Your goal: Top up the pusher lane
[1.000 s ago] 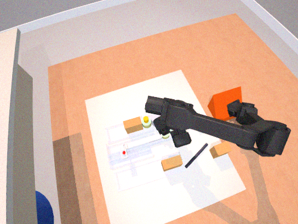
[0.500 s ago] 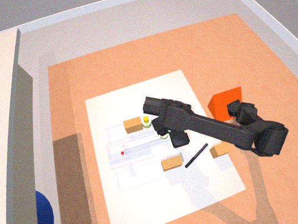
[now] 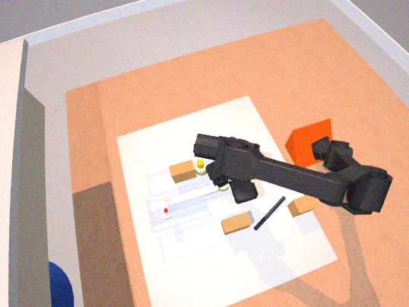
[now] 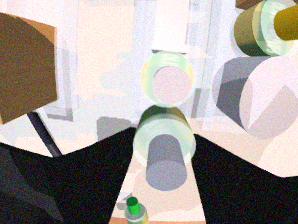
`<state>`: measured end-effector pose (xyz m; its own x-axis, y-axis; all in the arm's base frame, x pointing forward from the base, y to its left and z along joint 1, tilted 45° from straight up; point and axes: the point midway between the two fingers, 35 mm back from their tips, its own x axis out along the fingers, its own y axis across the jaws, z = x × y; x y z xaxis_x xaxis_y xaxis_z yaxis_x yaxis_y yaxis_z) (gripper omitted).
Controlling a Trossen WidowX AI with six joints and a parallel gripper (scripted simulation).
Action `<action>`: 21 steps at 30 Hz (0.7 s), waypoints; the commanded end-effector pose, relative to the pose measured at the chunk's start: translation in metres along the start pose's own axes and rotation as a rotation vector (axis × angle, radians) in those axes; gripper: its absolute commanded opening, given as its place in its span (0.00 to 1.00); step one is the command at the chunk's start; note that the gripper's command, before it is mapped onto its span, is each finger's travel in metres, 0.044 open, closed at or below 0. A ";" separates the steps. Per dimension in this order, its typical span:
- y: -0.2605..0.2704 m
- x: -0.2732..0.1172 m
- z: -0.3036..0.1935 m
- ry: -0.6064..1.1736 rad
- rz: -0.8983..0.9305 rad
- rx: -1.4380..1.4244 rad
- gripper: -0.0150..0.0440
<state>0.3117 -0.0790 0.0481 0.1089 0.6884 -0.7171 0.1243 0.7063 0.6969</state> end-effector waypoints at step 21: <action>0.003 0.001 0.016 -0.014 0.007 -0.010 0.25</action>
<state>0.3208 -0.0803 0.0483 0.1092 0.6871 -0.7183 0.1256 0.7073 0.6956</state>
